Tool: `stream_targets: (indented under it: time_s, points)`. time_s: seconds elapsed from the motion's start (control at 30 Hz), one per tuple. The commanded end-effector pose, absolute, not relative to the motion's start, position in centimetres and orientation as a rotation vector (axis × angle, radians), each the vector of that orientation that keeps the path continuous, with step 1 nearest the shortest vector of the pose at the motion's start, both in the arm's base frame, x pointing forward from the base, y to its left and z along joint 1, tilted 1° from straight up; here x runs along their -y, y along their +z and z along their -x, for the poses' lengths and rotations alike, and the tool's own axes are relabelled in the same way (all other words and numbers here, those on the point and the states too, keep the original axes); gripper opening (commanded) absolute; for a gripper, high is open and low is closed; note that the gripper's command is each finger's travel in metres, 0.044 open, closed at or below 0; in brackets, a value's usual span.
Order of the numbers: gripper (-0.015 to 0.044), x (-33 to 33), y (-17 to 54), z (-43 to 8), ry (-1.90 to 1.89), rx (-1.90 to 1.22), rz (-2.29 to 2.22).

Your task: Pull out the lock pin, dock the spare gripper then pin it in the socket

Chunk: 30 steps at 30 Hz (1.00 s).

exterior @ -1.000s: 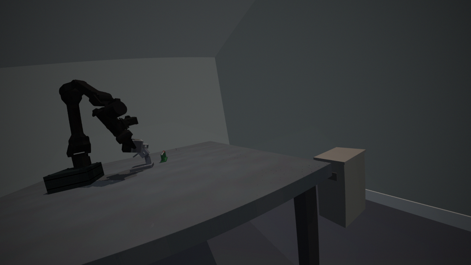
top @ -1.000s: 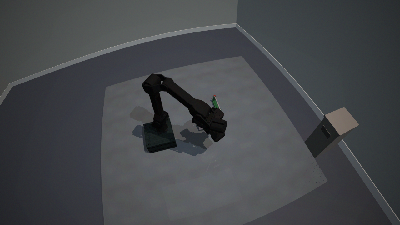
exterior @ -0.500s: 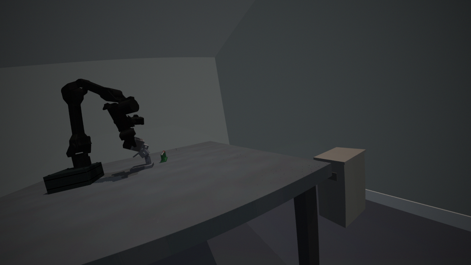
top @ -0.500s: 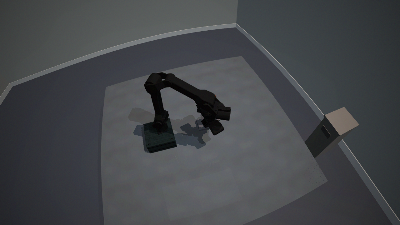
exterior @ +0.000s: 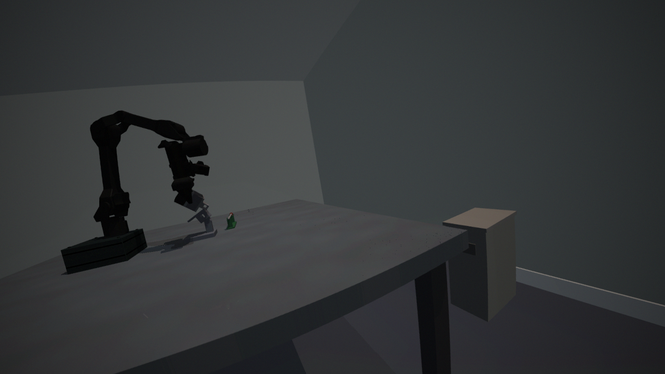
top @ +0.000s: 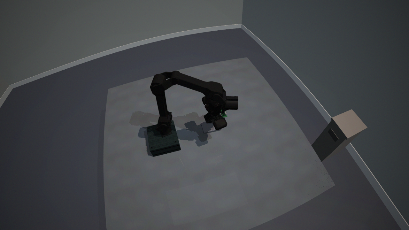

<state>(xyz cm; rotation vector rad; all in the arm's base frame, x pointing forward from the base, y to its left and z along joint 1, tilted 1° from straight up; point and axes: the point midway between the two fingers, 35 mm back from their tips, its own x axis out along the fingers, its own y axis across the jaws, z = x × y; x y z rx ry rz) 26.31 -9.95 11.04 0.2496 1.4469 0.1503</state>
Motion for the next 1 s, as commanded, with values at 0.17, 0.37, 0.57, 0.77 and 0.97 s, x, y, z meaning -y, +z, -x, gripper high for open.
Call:
stream_targets:
  time_s: [0.17, 0.37, 0.57, 0.77, 0.97]
  points:
    - [0.0, 8.0, 12.1, -26.4, 0.088, -1.549, -0.252]
    - [0.0, 6.7, 12.7, -25.9, 0.035, -1.639, -0.233]
    - [0.0, 5.5, 13.5, -25.4, -0.025, -1.718, -0.202]
    - [0.0, 4.5, 14.3, -24.8, -0.089, -1.784, -0.16]
    - [0.0, 3.8, 15.0, -24.4, -0.14, -1.826, -0.122]
